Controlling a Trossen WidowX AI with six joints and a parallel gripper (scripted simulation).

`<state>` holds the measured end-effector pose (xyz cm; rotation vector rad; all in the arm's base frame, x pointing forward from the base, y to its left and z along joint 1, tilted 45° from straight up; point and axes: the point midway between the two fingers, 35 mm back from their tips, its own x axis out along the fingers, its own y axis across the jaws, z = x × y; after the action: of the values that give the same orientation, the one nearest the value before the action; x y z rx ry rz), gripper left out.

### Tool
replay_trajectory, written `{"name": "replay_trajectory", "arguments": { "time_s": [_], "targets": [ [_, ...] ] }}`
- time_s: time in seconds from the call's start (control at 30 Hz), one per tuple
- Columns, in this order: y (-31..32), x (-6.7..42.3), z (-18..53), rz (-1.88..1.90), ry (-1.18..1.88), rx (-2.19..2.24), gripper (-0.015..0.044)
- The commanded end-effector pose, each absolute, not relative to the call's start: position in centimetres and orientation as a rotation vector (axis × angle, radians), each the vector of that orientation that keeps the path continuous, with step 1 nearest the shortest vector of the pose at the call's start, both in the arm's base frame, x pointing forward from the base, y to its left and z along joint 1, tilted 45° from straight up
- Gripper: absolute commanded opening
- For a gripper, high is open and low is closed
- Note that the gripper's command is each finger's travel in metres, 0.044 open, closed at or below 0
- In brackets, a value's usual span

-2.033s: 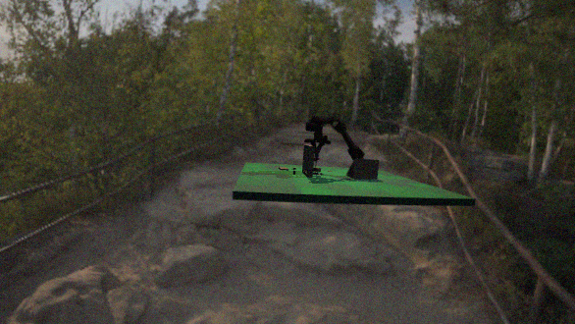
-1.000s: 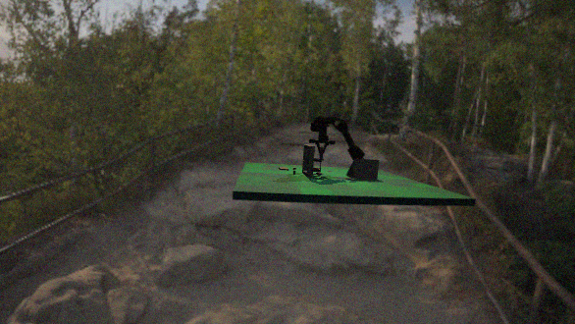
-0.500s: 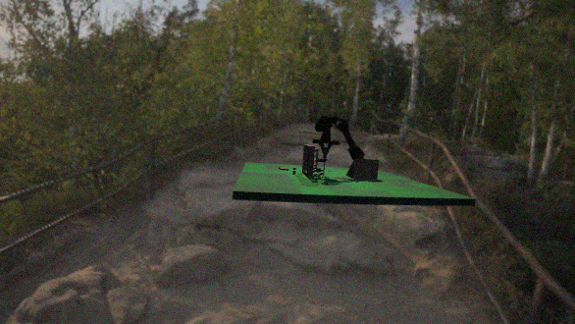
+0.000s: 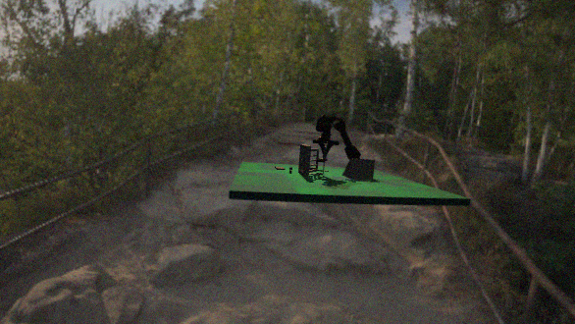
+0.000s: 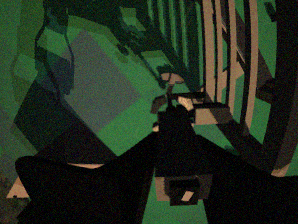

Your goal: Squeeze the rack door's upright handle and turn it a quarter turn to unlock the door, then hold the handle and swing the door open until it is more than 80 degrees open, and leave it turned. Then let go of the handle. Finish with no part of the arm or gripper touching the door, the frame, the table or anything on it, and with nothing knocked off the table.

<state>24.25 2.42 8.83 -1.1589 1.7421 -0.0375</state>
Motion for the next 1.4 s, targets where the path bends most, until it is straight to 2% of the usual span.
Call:
{"name": "replay_trajectory", "arguments": {
  "time_s": [0.0,1.37],
  "targets": [
    [2.9,23.9,8.3,-0.108,1.72,-1.097,0.0017],
    [9.6,21.9,1.8,-0.584,1.537,-0.641,0.0017]
  ]
}}
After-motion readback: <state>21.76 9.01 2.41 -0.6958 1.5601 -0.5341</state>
